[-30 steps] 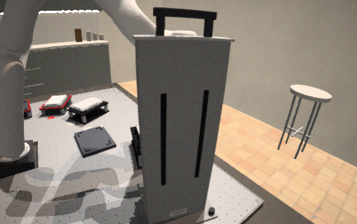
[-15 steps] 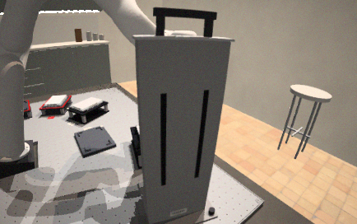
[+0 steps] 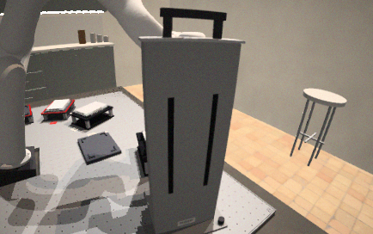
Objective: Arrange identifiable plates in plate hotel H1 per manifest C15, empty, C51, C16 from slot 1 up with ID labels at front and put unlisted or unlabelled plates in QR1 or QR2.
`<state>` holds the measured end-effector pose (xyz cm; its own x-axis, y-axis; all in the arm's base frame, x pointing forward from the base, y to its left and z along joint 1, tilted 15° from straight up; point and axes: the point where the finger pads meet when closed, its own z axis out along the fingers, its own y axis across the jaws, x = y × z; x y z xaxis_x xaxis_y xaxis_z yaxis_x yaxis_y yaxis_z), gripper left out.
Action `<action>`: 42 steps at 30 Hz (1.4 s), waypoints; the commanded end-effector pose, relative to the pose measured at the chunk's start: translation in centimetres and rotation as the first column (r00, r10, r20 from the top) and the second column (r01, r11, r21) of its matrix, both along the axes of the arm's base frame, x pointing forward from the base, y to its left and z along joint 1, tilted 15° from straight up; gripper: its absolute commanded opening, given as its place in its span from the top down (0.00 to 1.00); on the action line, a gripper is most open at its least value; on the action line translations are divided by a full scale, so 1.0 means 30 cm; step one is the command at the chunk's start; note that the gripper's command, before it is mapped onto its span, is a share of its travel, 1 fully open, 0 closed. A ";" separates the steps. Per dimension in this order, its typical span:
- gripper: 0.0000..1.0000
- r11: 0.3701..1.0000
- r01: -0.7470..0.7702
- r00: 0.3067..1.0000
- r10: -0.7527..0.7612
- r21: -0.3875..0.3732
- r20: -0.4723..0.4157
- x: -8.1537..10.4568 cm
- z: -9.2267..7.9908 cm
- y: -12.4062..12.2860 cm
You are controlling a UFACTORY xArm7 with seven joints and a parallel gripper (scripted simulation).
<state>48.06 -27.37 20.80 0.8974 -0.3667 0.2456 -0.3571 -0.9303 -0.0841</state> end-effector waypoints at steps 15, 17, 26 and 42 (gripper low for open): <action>0.00 1.000 0.001 1.000 -0.001 -0.002 0.004 0.002 0.007 -0.003; 0.00 1.000 0.001 1.000 -0.001 -0.002 0.004 0.002 0.007 -0.003; 0.00 1.000 0.001 1.000 -0.001 -0.002 0.004 -0.006 0.039 -0.003; 0.00 1.000 0.001 1.000 -0.001 -0.002 0.004 -0.027 0.114 -0.002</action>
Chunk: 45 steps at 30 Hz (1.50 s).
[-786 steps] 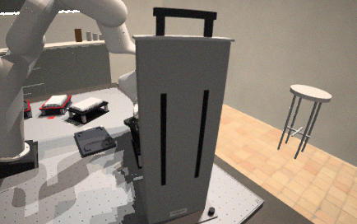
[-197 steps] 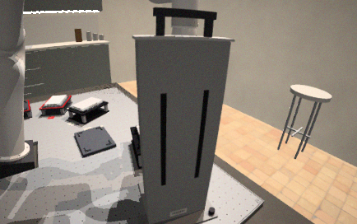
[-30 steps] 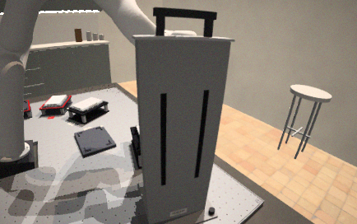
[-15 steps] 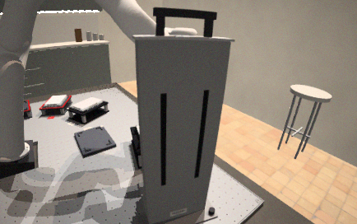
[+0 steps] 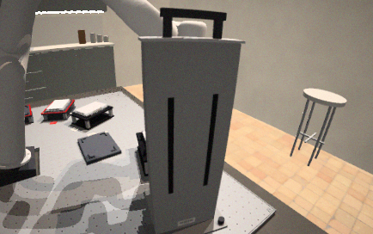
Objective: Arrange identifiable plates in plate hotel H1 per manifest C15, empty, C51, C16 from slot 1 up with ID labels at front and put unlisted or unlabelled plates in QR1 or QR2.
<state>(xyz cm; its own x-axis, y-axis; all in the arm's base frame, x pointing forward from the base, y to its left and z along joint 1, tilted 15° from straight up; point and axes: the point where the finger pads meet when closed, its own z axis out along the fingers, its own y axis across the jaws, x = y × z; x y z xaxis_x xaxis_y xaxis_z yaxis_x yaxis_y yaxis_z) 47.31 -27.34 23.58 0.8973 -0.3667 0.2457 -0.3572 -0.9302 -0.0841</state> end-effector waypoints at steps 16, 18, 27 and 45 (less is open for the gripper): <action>0.00 1.000 0.001 1.000 -0.001 -0.002 0.004 -0.016 0.075 -0.002; 0.00 1.000 0.001 1.000 -0.001 -0.002 0.004 -0.016 0.075 -0.002; 0.00 1.000 0.001 1.000 -0.001 -0.002 0.004 -0.016 0.075 -0.002; 0.00 1.000 0.001 1.000 -0.001 -0.002 0.004 -0.057 0.226 0.001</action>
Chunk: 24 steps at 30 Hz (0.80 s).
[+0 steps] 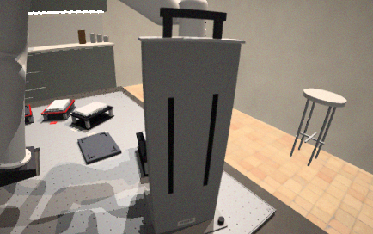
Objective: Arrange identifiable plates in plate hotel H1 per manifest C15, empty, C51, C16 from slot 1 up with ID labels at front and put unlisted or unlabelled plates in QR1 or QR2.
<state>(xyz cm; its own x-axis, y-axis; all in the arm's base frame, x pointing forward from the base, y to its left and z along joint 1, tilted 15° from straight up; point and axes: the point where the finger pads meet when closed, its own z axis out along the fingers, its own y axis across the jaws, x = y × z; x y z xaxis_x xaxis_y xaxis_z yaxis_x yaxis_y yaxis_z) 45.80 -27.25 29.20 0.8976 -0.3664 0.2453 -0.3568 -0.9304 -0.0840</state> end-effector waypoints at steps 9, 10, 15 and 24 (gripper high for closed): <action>0.00 1.000 0.001 1.000 -0.001 -0.002 0.005 -0.030 0.124 -0.001; 0.00 1.000 0.001 1.000 -0.001 -0.002 0.005 -0.030 0.124 -0.001; 0.00 1.000 0.001 1.000 -0.001 -0.002 0.005 -0.045 0.178 -0.001; 0.00 1.000 0.001 1.000 -0.001 -0.002 0.005 -0.063 0.247 0.000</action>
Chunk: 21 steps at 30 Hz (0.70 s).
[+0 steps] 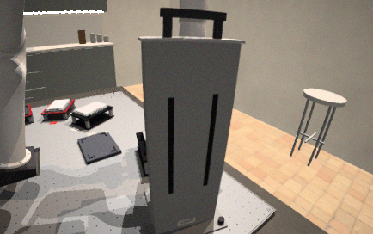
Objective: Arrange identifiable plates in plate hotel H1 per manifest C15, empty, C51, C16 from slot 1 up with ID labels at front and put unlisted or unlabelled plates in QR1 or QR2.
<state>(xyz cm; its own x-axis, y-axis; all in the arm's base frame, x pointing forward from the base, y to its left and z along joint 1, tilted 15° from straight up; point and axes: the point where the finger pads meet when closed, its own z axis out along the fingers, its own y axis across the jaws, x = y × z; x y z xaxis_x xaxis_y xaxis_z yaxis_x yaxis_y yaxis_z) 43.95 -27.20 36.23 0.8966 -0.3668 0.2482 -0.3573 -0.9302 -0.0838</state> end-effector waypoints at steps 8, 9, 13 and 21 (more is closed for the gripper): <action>0.00 0.980 -0.191 0.981 0.191 -0.053 -0.006 -0.093 -0.013 0.032; 0.00 0.973 -0.223 0.975 0.223 -0.061 -0.009 -0.108 -0.017 0.037; 0.00 0.934 -0.346 0.938 0.346 -0.094 -0.020 -0.168 -0.034 0.059; 0.00 0.844 -0.518 0.855 0.517 -0.140 -0.046 -0.259 -0.059 0.092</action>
